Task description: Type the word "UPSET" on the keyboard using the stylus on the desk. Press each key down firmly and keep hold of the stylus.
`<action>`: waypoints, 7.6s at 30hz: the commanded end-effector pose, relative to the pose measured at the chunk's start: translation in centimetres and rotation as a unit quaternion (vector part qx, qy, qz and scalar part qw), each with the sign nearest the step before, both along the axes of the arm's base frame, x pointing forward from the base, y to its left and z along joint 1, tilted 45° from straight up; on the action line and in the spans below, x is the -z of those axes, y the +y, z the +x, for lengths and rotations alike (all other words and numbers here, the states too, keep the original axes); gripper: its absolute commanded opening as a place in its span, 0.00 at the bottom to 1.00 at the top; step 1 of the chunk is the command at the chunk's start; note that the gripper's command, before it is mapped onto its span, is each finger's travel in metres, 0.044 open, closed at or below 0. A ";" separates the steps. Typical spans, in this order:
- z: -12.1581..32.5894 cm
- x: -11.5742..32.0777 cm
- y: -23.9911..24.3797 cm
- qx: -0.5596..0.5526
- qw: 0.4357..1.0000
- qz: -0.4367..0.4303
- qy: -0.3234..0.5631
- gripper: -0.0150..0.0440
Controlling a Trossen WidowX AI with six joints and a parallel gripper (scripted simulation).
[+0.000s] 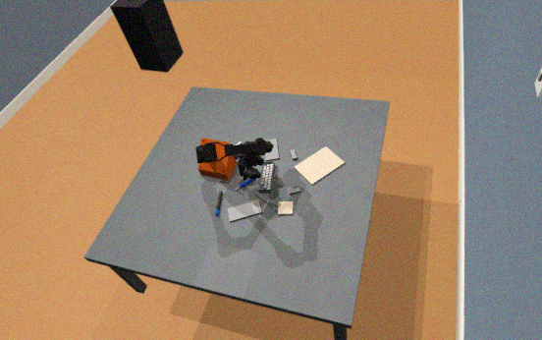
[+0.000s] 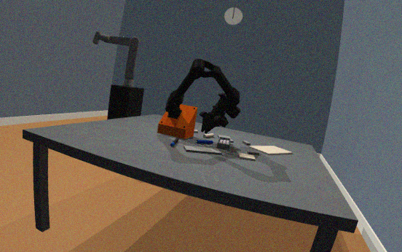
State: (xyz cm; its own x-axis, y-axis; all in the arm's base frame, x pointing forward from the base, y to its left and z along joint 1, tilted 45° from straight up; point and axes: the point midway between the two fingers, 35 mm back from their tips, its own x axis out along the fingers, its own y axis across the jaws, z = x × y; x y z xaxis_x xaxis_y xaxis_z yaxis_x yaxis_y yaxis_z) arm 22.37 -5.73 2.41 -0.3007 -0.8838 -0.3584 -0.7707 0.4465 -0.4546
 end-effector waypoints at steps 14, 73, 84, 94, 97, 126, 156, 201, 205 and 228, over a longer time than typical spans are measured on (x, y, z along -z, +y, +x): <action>0.0 1.1 -1.0 -0.003 1.000 -0.002 0.006 0.51; 0.2 3.6 -3.5 0.000 1.000 -0.002 0.000 0.25; 0.2 0.4 -0.3 0.000 1.000 0.000 0.001 0.25; -0.2 1.2 0.0 -0.003 1.000 0.015 -0.018 0.25; -0.2 2.3 0.2 -0.005 0.998 0.035 -0.048 0.25; 3.0 8.5 4.2 -0.077 0.914 0.236 -0.321 0.25; 7.0 2.4 9.2 -0.243 0.696 0.376 -0.561 0.25; 8.7 4.4 7.0 -0.260 0.673 0.381 -0.579 0.25; 8.9 4.3 7.1 -0.260 0.673 0.381 -0.578 0.39; 9.1 4.2 7.3 -0.259 0.673 0.381 -0.578 0.39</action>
